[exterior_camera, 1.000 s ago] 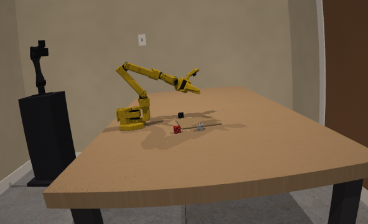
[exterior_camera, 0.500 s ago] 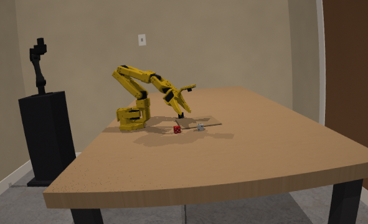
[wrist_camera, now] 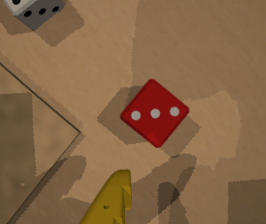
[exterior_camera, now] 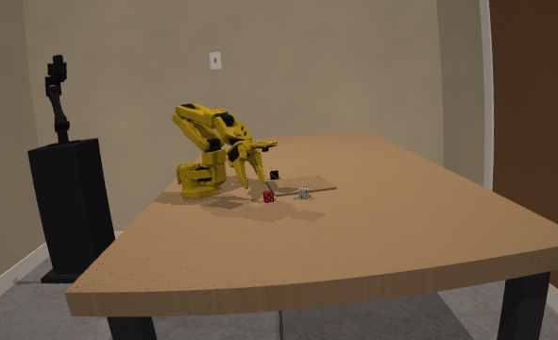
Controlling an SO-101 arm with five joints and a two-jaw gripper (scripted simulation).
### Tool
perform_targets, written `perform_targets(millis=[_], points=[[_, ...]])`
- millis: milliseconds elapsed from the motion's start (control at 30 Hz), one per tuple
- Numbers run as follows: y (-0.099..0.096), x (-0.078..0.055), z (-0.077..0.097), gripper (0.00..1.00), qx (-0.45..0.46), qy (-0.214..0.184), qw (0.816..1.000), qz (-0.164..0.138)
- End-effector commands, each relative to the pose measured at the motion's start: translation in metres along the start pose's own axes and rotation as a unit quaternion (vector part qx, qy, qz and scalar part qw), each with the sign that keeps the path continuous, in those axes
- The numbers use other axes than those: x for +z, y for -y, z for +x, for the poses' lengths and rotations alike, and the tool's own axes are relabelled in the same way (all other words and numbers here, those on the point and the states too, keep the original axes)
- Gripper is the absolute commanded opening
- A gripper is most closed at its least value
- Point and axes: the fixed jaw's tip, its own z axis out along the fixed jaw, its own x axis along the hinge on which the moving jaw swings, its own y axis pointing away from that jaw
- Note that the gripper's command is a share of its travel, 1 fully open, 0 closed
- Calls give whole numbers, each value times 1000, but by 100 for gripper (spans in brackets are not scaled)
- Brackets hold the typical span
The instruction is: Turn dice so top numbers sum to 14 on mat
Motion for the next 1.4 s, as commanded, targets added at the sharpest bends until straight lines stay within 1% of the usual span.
perform_targets(millis=[0, 767, 800, 1367], points=[[6, -4, -2, 28, 16, 7, 1000, 10], [7, -4, -1, 28, 17, 6, 1000, 11], [9, -6, -5, 28, 21, 17, 1000, 14], [9, -6, -5, 28, 21, 17, 1000, 14]])
